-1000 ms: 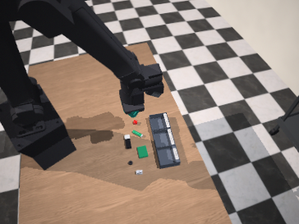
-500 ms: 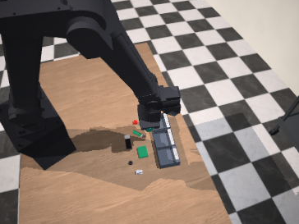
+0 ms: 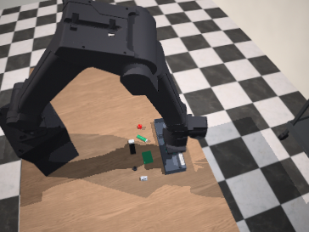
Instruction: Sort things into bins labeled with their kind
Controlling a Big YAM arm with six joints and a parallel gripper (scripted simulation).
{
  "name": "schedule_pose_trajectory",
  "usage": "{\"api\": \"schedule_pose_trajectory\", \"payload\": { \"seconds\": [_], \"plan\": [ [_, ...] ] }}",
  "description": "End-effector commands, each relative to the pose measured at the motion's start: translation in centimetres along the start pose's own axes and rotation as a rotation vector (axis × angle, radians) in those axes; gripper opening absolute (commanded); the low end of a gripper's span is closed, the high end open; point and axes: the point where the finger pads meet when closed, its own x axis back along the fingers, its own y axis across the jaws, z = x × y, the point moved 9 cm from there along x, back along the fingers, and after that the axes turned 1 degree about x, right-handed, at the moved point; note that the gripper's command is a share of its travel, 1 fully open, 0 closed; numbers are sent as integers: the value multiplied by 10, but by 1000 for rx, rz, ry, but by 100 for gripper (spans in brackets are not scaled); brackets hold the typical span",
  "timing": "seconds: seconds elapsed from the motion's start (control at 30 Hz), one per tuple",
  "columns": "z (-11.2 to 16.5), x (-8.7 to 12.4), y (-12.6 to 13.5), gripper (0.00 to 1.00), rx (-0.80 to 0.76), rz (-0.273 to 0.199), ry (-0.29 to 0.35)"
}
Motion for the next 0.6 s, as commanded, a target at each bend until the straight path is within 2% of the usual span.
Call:
{"api": "schedule_pose_trajectory", "payload": {
  "seconds": [0.0, 0.07, 0.1, 0.13, 0.17, 0.27, 0.37, 0.57],
  "plan": [
    [-20, -18, -13, 8, 19, 3, -4],
    [-20, -19, -14, 8, 18, 5, -5],
    [-22, -16, -6, 8, 33, 2, -12],
    [-15, -11, 1, 8, 49, -3, -8],
    [-20, -3, -3, 8, 42, 1, -26],
    [-21, -9, -9, 8, 17, 6, -23],
    [-18, -6, -15, 8, 17, 8, -21],
    [-15, -10, -14, 8, 13, 7, -16]
  ]
}}
